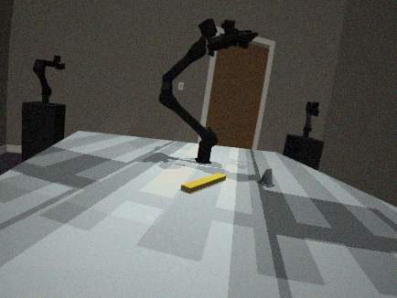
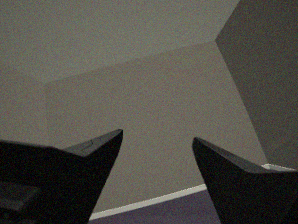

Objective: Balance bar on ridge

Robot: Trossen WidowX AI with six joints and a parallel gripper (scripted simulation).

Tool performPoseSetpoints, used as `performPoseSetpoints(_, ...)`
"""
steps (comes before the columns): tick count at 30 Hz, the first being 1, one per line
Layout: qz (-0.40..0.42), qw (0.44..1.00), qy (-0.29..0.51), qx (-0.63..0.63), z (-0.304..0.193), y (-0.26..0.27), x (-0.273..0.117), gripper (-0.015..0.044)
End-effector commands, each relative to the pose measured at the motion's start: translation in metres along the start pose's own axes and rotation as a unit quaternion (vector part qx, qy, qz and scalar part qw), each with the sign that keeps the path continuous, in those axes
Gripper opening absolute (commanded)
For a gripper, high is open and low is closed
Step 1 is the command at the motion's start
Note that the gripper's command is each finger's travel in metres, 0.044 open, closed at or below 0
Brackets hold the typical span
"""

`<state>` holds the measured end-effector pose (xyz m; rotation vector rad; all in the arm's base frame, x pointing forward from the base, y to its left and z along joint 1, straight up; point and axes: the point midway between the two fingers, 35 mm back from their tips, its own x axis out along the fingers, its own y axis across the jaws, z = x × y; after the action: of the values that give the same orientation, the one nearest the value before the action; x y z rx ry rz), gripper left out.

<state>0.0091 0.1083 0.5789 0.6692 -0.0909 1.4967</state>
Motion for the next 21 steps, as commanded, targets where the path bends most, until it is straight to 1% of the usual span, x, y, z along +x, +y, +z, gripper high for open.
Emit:
performPoseSetpoints(1,-0.053,0.998,0.026,-0.002,-0.017,-0.024,0.019,0.0315)
performPoseSetpoints(9,-0.143,0.988,0.064,-0.010,-0.041,-0.069,0.042,0.0315)
performPoseSetpoints(21,-0.262,0.959,0.104,-0.023,-0.064,-0.139,0.053,0.0315)
